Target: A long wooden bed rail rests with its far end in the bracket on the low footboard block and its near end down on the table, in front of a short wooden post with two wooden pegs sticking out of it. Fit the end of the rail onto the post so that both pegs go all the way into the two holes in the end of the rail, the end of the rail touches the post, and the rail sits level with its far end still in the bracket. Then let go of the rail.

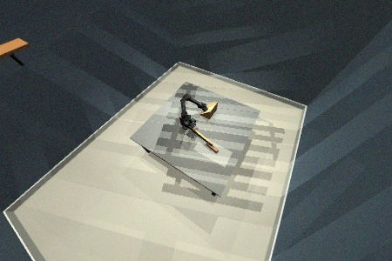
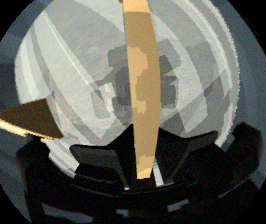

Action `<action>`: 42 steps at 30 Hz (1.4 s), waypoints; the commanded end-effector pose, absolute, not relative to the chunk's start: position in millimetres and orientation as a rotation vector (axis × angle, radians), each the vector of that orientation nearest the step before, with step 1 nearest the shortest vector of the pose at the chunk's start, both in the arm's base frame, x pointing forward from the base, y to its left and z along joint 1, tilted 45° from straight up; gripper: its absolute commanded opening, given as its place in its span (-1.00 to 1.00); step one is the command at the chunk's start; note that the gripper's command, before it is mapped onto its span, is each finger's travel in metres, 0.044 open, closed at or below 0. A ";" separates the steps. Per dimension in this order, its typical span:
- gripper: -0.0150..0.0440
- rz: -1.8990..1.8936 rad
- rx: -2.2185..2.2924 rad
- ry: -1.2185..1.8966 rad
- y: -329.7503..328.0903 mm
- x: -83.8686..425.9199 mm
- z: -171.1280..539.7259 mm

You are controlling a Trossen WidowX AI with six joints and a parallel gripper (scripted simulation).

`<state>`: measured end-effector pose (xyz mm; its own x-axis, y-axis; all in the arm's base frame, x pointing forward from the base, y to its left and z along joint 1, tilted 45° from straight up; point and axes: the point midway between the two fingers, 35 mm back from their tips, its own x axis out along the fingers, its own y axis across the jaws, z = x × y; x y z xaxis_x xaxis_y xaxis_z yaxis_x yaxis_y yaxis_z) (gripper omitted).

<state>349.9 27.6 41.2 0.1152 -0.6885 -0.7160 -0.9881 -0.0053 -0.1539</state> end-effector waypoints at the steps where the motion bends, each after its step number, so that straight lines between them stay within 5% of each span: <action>1: -0.49 0.600 -1.759 1.634 26.8 349.3 44.2; 42: -0.49 0.599 -1.759 1.634 16.8 348.1 52.0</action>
<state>348.3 17.6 49.5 0.1137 -0.6881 -0.7166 -0.9883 -0.0045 -0.1525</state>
